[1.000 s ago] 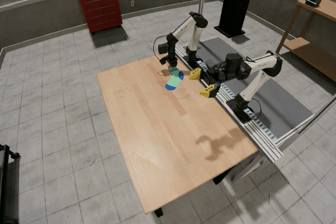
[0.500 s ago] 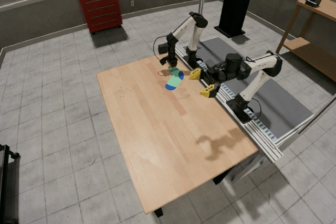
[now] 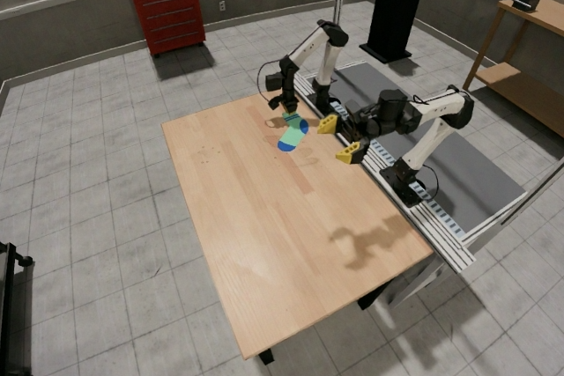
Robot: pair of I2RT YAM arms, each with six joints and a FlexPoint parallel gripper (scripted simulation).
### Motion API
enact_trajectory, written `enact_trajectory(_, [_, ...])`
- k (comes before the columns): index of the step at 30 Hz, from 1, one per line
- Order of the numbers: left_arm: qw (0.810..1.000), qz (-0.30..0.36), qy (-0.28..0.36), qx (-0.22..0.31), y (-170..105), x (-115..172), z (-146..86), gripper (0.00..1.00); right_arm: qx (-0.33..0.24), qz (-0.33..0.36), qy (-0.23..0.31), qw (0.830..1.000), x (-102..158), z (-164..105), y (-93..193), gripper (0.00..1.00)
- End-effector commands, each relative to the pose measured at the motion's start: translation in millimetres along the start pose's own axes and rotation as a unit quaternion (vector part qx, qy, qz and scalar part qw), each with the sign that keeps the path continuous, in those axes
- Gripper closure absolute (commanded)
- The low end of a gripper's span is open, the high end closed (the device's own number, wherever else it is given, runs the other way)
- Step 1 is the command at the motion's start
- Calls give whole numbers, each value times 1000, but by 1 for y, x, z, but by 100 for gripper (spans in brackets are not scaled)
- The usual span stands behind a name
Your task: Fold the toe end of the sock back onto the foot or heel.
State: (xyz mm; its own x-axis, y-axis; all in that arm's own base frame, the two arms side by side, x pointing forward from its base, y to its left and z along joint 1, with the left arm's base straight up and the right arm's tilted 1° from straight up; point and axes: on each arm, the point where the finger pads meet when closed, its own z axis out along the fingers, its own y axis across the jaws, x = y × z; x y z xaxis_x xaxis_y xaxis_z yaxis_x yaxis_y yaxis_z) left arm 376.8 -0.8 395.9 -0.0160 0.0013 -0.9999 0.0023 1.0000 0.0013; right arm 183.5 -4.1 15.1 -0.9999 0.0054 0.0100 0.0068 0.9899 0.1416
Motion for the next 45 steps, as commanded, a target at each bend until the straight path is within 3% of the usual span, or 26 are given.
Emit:
enact_trajectory(1, [1000,-1,-8,-1,1,-6,-2,0,0,-2,16,1000,6,16,1,87])
enact_trajectory(2, [1000,-1,-8,-1,1,-6,-2,0,3,-2,16,1000,6,15,0,88])
enact_trajectory(3, [1000,-1,-8,-1,1,-6,-2,0,-41,-13,10,999,5,16,6,89])
enact_trajectory(6, [1000,-1,-8,-1,1,-6,-2,0,-20,1,13,1000,6,16,0,89])
enact_trajectory(8, [1000,-1,-8,-1,1,-6,-2,0,-61,-9,10,998,5,17,7,90])
enact_trajectory(9, [1000,-1,-8,-1,1,-6,-2,0,-37,0,15,999,6,18,3,91])
enact_trajectory(16, [1000,-1,-8,-1,1,-6,-2,0,-22,7,28,999,11,23,4,95])
enact_trajectory(26, [1000,-1,-8,-1,1,-6,-2,0,-28,0,26,999,10,21,4,95])
enact_trajectory(29, [1000,-1,-8,-1,1,-6,-2,0,-32,4,44,999,18,10,7,95])
enact_trajectory(32, [1000,-1,-8,-1,1,-6,-2,0,-32,-2,4,999,1,-13,9,95])
enact_trajectory(36, [1000,-1,-8,-1,1,-6,-2,0,-30,3,-2,1000,-1,-25,6,95])
enact_trajectory(45, [1000,-1,-8,-1,1,-6,-2,0,-29,-1,-7,1000,-5,-34,5,95])
